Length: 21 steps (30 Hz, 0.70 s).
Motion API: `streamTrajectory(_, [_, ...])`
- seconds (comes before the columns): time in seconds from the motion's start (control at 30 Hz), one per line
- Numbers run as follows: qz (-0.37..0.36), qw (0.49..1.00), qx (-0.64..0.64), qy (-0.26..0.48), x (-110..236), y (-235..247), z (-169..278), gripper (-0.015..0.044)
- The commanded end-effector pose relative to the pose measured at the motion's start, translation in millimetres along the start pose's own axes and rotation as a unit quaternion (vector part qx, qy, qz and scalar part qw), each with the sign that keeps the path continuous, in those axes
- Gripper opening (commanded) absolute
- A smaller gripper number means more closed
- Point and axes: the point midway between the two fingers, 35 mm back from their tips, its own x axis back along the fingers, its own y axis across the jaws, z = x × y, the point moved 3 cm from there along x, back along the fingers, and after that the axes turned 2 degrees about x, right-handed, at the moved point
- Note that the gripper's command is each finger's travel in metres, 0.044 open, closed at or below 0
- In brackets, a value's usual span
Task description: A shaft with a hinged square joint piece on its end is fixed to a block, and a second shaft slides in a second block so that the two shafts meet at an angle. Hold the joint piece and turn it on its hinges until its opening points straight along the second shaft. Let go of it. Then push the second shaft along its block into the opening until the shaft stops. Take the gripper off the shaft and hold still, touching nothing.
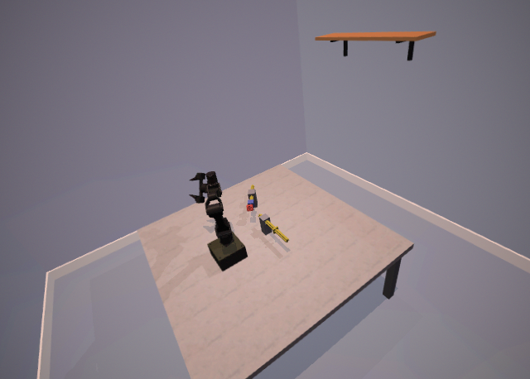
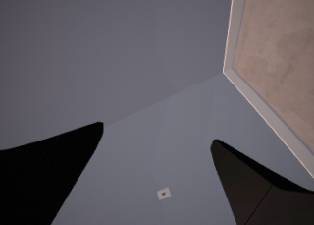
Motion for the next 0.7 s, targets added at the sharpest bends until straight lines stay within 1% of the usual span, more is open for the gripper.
streamTrajectory(0.0, [-0.007, 0.998, 0.017, -0.063, 7, 11, -22, 0.0440])
streamTrajectory(0.33, [0.019, 0.972, 0.052, -0.227, 43, 21, -77, 0.0440])
streamTrajectory(0.67, [0.099, 0.922, 0.071, -0.368, 94, 18, -118, 0.0440])
